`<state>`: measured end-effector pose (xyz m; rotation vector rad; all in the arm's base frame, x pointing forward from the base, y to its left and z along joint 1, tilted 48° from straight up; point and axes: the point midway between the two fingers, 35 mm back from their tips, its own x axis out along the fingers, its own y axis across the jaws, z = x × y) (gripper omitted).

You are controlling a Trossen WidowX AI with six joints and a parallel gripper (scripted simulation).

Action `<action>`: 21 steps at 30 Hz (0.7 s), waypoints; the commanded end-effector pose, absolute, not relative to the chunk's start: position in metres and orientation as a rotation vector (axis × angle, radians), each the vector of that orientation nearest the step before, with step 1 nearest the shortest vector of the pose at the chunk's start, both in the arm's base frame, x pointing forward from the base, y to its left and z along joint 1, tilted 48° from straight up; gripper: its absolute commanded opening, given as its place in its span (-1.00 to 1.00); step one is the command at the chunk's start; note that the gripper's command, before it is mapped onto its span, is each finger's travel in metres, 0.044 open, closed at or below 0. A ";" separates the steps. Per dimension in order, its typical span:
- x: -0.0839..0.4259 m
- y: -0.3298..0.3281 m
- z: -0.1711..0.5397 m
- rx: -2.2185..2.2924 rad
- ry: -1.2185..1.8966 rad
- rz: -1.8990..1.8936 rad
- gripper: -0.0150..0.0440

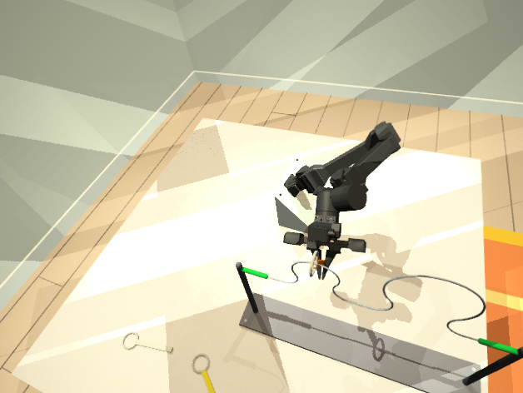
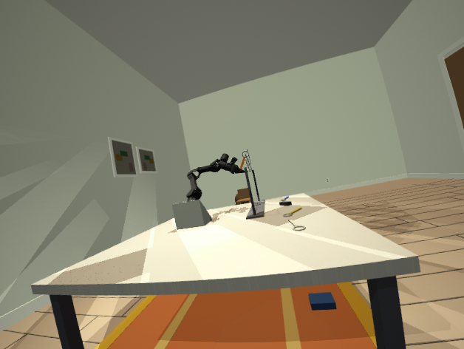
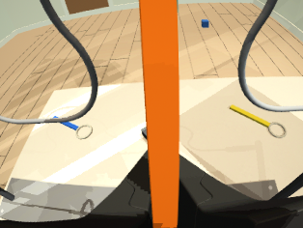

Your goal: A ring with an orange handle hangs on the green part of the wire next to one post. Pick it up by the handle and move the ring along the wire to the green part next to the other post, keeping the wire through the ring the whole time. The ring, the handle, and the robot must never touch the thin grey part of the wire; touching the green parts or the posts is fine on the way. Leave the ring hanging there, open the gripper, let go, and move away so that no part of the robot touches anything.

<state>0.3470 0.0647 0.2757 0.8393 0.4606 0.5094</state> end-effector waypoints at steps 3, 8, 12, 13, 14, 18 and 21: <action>0.344 0.070 0.282 0.971 0.454 0.543 -1.00; 0.344 0.073 0.288 1.071 0.448 0.564 -1.00; 0.343 0.075 0.293 1.150 0.443 0.581 -1.00; 0.343 0.076 0.294 1.170 0.441 0.585 -1.00; 0.343 0.076 0.295 1.190 0.440 0.589 -1.00; 0.342 0.078 0.300 1.269 0.433 0.605 -1.00; 0.342 0.079 0.304 1.329 0.428 0.617 -1.00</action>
